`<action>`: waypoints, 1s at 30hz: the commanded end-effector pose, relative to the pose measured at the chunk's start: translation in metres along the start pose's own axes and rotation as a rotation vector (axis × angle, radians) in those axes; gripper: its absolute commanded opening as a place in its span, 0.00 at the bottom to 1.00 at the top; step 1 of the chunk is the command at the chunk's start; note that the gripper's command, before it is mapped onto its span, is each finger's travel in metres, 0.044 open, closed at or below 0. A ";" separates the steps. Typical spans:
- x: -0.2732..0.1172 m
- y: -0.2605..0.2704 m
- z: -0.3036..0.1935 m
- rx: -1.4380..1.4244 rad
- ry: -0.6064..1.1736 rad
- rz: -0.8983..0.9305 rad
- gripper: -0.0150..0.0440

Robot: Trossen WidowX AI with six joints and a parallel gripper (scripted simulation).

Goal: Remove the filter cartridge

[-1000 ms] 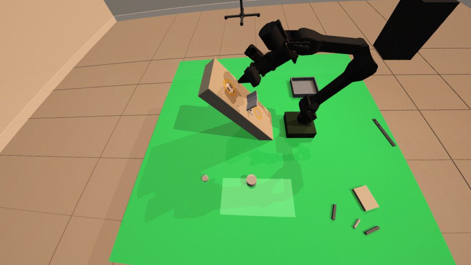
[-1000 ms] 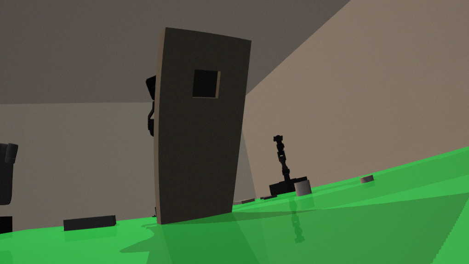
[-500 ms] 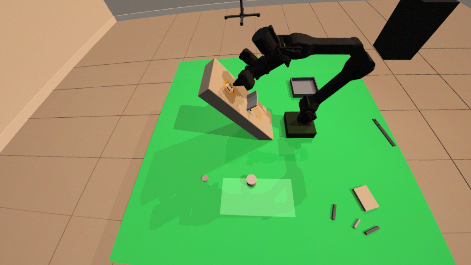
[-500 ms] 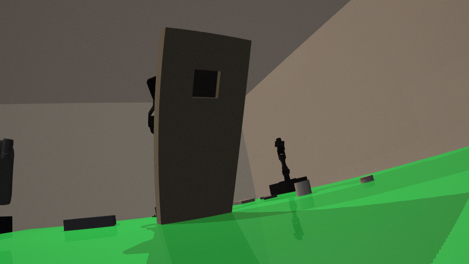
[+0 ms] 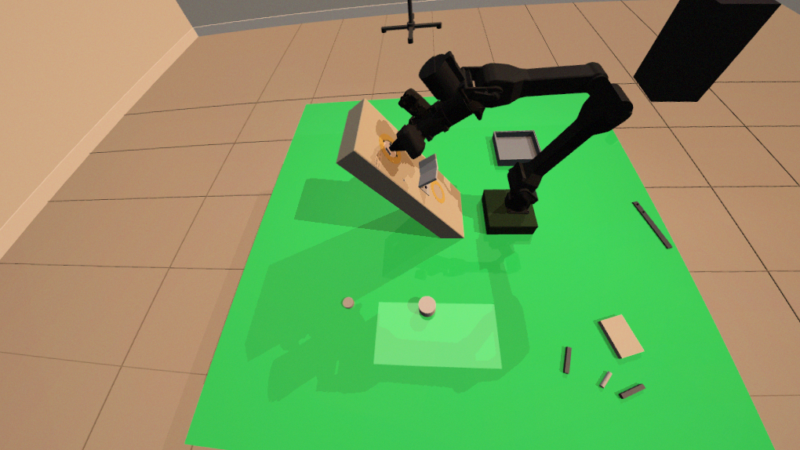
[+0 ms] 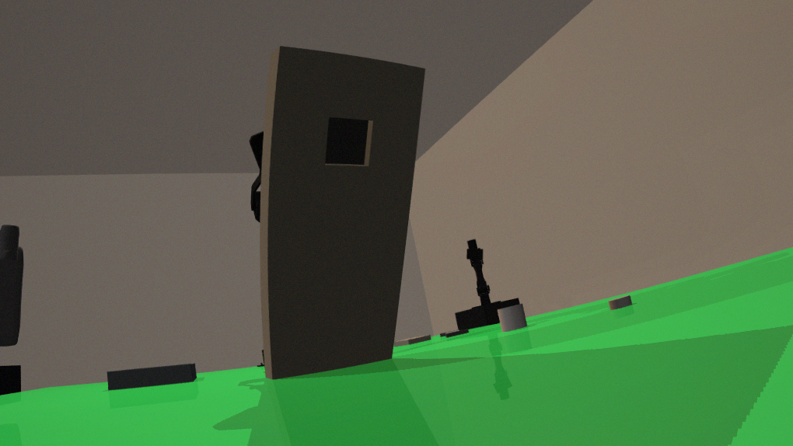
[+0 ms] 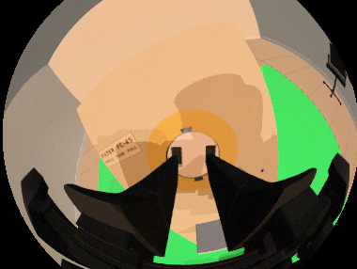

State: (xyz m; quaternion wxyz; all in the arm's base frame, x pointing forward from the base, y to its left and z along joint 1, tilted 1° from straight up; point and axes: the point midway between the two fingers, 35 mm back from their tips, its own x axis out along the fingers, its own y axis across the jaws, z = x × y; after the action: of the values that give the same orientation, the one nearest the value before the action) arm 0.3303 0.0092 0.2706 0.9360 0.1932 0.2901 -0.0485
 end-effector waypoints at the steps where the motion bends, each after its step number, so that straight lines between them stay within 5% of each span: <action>1: 0.002 -0.002 -0.003 0.004 0.003 -0.005 0.44; 30: 0.002 -0.001 0.000 0.004 0.003 -0.005 0.44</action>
State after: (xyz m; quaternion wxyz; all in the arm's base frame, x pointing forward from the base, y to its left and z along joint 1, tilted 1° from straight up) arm 0.3313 0.0086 0.2661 0.9347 0.1931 0.2942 -0.0503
